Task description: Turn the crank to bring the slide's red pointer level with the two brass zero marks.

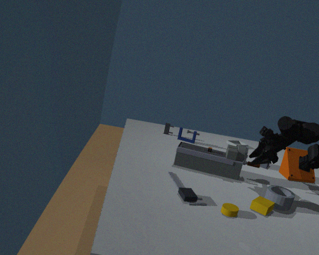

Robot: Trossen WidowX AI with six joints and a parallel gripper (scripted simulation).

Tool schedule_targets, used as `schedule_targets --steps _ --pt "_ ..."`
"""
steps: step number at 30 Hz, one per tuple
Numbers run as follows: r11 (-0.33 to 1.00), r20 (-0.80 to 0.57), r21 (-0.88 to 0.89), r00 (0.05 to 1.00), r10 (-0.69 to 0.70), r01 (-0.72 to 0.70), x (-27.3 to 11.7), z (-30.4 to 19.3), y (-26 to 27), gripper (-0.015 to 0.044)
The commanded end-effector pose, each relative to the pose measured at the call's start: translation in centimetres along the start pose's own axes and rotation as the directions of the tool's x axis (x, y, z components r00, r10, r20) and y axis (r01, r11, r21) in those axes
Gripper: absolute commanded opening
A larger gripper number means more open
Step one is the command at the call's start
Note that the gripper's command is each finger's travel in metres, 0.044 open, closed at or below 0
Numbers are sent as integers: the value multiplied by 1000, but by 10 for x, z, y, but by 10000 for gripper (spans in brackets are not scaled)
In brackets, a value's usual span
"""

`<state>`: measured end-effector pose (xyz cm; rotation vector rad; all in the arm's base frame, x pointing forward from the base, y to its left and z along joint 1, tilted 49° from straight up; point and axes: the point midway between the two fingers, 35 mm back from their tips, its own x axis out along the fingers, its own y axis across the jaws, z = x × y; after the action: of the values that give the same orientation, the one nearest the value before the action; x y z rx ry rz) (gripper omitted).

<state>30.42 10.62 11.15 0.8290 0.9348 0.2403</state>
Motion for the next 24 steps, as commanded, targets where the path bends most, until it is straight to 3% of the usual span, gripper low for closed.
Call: schedule_targets --steps 1,17,24 --pt "1000 2 -5 1000 7 -7 -8 8 3 440" --pt "1000 -2 -2 1000 -6 6 -77 78 -1 440" --pt "999 -13 -35 1000 25 -26 -71 95 -2 440"
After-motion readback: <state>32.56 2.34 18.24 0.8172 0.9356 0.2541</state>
